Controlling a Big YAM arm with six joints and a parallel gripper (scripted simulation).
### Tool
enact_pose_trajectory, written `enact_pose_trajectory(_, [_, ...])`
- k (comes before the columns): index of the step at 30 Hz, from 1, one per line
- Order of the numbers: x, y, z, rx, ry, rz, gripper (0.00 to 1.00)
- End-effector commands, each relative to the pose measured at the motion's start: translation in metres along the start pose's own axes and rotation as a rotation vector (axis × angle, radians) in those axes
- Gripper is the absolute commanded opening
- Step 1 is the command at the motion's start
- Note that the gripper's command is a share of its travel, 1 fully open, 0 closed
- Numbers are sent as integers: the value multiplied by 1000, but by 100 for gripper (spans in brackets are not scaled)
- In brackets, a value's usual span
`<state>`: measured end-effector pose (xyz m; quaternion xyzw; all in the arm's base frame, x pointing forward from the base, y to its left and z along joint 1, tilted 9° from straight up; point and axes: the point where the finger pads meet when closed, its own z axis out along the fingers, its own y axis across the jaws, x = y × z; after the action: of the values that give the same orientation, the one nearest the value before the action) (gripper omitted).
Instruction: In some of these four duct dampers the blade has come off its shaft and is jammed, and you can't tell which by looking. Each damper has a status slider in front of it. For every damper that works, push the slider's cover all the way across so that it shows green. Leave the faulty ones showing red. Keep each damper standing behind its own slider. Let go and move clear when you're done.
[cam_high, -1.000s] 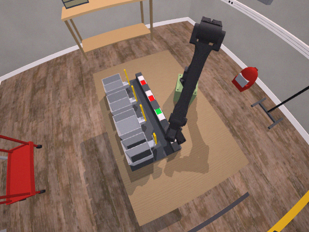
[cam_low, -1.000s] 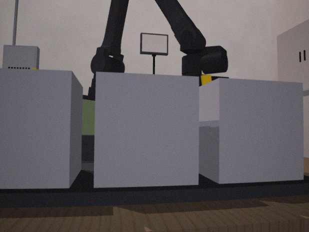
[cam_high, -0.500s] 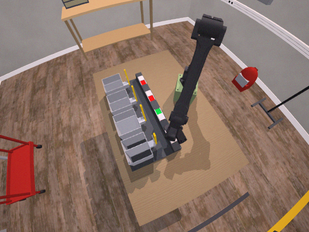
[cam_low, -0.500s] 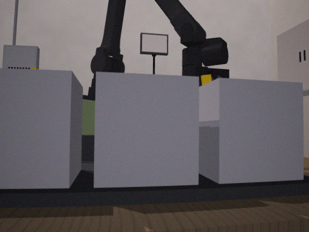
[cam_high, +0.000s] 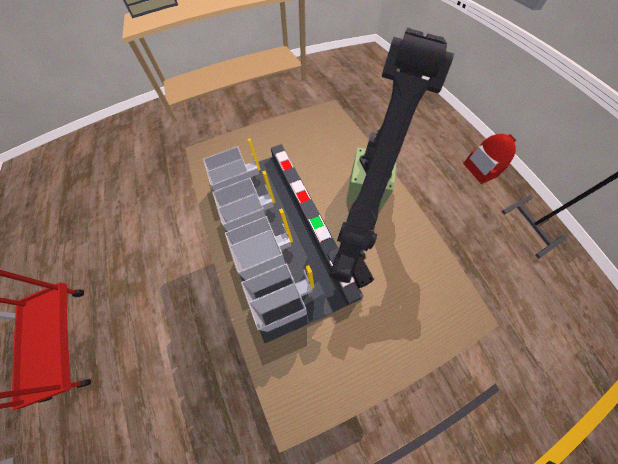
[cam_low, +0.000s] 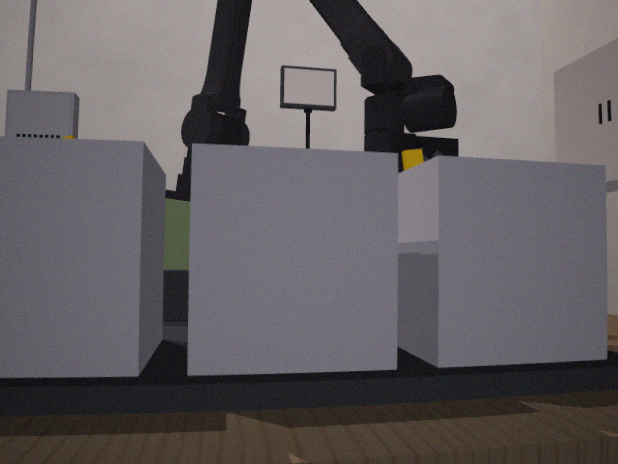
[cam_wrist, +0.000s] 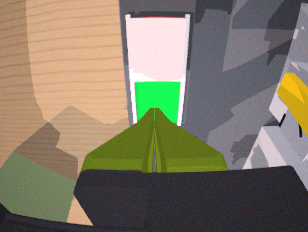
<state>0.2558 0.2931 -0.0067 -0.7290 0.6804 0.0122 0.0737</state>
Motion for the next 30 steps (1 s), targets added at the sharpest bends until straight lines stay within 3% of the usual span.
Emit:
enact_pose_trajectory(1, [-14,-18,-11,21,-24,-4,0])
enact_pose_trajectory(25, [-14,-18,-11,21,-24,-4,0])
enact_pose_trajectory(26, [-14,-18,-11,21,-25,-4,100])
enact_pose_trajectory(30, [-17,-21,-22,38,-41,-5,100])
